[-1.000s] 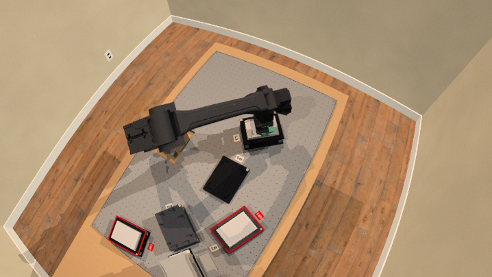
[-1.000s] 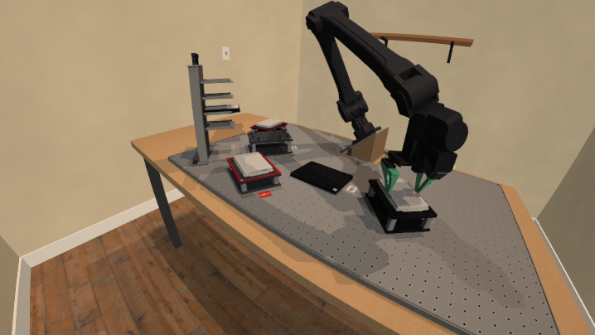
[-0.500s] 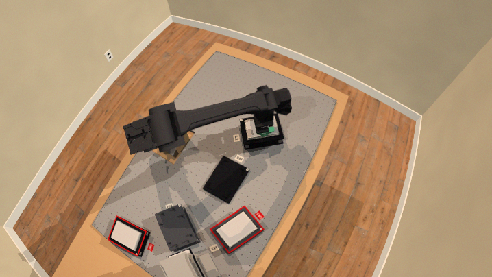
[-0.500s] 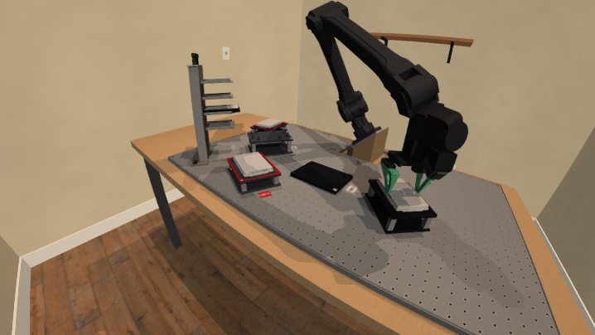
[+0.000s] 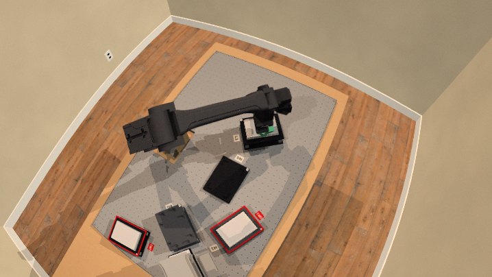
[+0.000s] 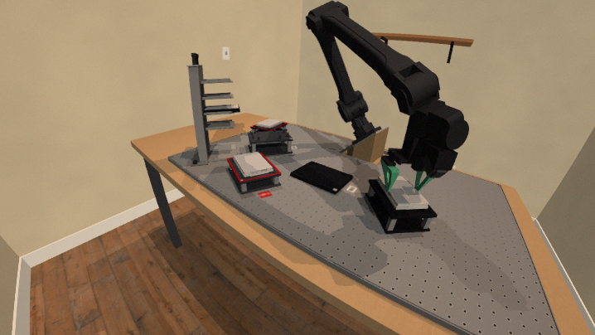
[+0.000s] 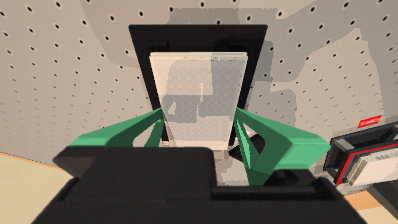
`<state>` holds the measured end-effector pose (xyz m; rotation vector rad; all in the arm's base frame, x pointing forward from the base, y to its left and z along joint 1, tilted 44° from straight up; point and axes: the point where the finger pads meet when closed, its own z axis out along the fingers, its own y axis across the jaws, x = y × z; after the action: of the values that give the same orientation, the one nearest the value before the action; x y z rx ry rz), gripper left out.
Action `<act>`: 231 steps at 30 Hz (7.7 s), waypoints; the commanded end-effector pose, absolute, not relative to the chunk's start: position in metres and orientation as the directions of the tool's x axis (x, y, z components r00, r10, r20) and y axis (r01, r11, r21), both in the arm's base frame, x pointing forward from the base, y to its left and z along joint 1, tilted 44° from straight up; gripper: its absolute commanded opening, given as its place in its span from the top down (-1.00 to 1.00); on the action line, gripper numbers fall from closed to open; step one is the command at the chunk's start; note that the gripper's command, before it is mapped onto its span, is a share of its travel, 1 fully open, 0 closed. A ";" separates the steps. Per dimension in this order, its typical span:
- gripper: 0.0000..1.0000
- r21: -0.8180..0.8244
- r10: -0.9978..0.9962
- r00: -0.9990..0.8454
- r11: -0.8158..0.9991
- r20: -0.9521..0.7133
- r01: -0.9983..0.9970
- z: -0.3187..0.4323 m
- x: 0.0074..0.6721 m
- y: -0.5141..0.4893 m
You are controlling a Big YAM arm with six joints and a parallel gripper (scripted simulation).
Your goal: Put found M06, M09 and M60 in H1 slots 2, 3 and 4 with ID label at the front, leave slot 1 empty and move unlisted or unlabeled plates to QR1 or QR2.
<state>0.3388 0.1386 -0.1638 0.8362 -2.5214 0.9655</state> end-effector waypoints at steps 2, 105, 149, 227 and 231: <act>-0.72 -0.515 -0.438 -0.797 0.609 0.415 -0.603 -0.149 0.357 0.166; -0.72 -0.506 -0.443 -0.798 0.618 0.408 -0.602 -0.030 0.364 0.279; -0.72 -0.623 -0.204 -0.941 0.709 0.269 -0.332 0.048 0.402 0.177; -0.72 -0.668 0.273 -0.948 0.676 -0.165 0.311 0.197 0.388 0.013; -0.72 -0.673 0.258 -0.955 0.681 -0.149 0.289 0.206 0.383 0.004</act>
<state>0.3867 0.0162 0.1905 -0.4433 -2.9118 1.1850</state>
